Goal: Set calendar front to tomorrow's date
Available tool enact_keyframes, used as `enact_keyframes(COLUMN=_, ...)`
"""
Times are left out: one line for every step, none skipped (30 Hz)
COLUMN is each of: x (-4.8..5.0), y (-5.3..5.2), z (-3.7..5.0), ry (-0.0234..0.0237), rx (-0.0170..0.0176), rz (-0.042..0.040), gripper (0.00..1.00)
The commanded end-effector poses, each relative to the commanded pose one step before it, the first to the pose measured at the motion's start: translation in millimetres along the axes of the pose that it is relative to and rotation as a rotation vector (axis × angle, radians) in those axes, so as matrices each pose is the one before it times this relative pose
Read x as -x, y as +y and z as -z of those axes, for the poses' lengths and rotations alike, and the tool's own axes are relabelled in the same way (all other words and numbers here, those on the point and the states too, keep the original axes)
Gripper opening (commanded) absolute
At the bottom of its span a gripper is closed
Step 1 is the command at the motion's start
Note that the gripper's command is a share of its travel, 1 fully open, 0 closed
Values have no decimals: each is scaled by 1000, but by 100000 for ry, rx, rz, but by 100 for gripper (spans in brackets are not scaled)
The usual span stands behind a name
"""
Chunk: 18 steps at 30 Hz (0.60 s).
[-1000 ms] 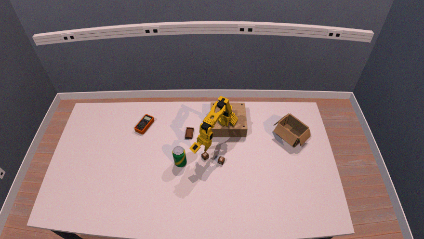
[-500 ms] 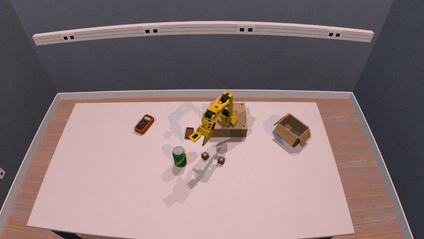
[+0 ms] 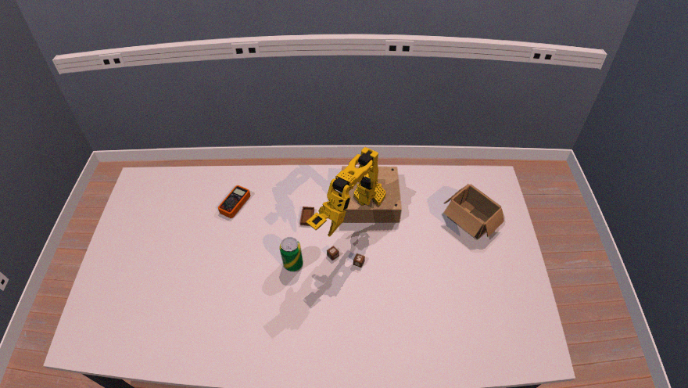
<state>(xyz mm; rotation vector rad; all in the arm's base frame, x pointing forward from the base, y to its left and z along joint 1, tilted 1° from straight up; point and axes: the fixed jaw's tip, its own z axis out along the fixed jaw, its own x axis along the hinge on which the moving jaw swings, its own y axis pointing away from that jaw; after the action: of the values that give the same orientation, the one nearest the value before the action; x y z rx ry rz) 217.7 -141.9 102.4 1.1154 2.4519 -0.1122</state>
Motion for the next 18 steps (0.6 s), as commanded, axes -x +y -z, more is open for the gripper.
enact_keyframes(x=2590, y=-1554, z=4097, ry=-2015, rx=165, rz=2848, gripper=35)
enact_keyframes(x=-253, y=-60, z=-193, ry=1, rx=-6, rz=1194, gripper=35)
enact_keyframes(x=-285, y=-67, z=-222, ry=4, rx=-4, rz=1348, gripper=35)
enact_keyframes(x=-323, y=-66, z=-245, ry=1, rx=-6, rz=1505, gripper=35)
enact_keyframes(x=0, y=0, z=0, ry=0, rx=0, rz=0, gripper=35)
enact_keyframes(x=0, y=0, z=0, ry=0, rx=0, rz=0, gripper=35)
enact_keyframes(x=-358, y=-72, z=-270, ry=4, rx=-5, rz=1665, gripper=35)
enact_keyframes(x=-393, y=-76, z=-295, ry=2, rx=-6, rz=1822, gripper=35)
enact_keyframes(x=-431, y=-78, z=-318, ry=2, rx=-5, rz=1982, gripper=35)
enact_keyframes(x=-470, y=-78, z=-348, ry=5, rx=-7, rz=2136, gripper=35)
enact_keyframes(x=-503, y=-77, z=-365, ry=5, rx=-9, rz=2290, gripper=35)
enact_keyframes(x=-542, y=-72, z=-395, ry=4, rx=-8, rz=2444, gripper=35)
enact_keyframes(x=-582, y=-71, z=-418, ry=7, rx=-7, rz=2589, gripper=35)
enact_keyframes(x=-616, y=-62, z=-436, ry=4, rx=-9, rz=2727, gripper=35)
enact_keyframes(x=-649, y=-51, z=-460, ry=6, rx=-8, rz=2865, gripper=35)
enact_keyframes(x=-680, y=-49, z=-477, ry=6, rx=-10, rz=2997, gripper=35)
enact_keyframes(x=-719, y=-31, z=-501, ry=9, rx=-9, rz=3117, gripper=35)
enact_keyframes(x=-742, y=-20, z=-513, ry=5, rx=-9, rz=3230, gripper=35)
